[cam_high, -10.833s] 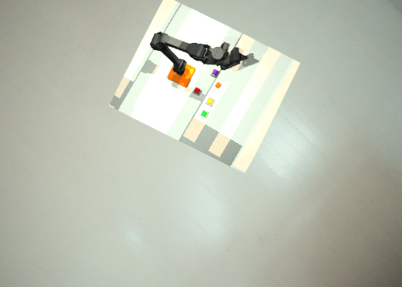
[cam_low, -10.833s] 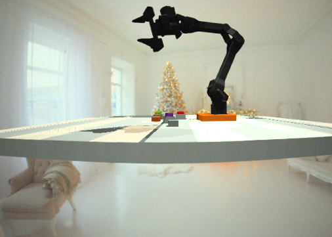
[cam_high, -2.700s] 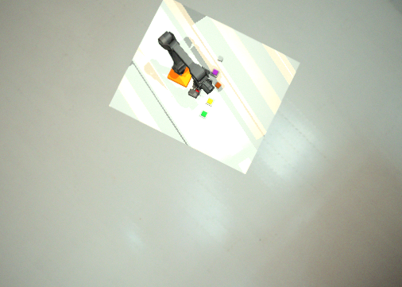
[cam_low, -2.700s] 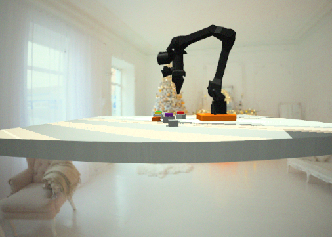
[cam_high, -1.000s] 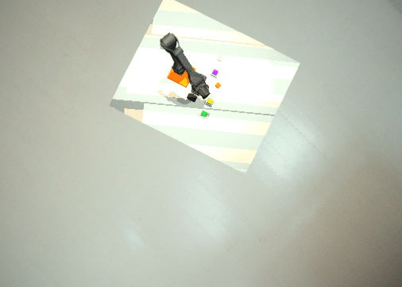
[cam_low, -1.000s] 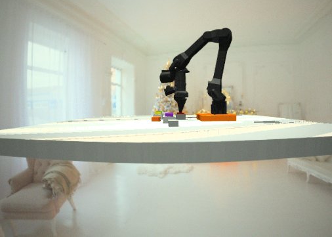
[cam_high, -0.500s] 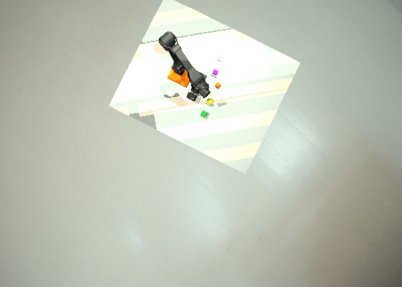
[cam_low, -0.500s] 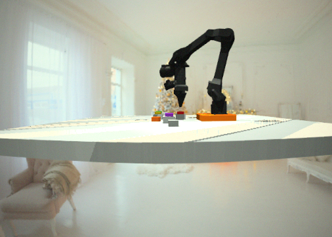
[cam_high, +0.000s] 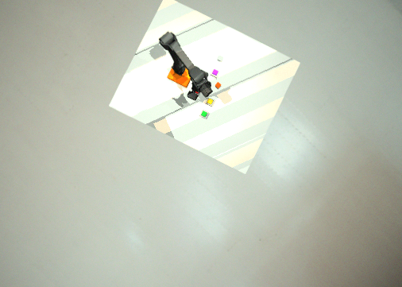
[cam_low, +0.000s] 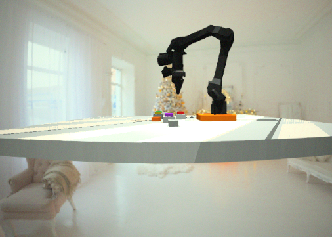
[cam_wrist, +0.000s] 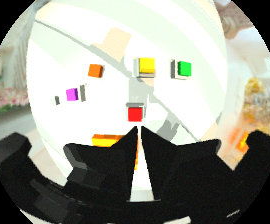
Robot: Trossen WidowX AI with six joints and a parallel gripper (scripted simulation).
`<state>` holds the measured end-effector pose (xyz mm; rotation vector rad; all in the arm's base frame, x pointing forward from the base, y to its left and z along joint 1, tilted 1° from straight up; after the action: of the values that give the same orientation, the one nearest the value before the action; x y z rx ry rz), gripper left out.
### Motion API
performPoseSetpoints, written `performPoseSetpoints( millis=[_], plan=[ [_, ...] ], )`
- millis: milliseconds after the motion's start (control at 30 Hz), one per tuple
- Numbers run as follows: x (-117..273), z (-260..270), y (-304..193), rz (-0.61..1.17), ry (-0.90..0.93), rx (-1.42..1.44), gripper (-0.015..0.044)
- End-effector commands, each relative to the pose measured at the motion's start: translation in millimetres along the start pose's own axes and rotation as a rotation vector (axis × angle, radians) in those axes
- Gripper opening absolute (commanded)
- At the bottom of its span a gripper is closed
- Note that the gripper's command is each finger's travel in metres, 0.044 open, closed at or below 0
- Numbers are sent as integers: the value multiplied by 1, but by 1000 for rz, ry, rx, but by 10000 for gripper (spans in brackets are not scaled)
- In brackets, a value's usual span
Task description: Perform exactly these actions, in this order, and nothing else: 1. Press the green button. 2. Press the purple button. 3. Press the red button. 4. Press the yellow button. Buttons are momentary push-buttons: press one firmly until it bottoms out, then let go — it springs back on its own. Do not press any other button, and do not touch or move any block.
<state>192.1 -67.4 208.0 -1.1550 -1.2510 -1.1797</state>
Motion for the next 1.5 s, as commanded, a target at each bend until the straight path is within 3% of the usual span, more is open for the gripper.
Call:
performPoseSetpoints(
  millis=[0,233,433,633,1467],
  plan=[
    [6,-9,39,-8,2,-2,20],
    [1,-22,103,-13,1,-2,20],
    [-1,-22,103,-13,1,-2,20],
    [-59,-22,104,-13,1,-2,20],
    [-92,-21,104,-13,1,-2,20]
  ],
)
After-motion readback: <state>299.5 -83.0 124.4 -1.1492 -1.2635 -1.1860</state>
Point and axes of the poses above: the point midway between the two fingers, 35 mm back from their tips, its own x axis back along the fingers, its own z axis across the jaws, y = z × x, the point moved 7 cm from there along x, back along the fingers, and after that the axes turned 1 degree about -x, right-handed, at the moved point
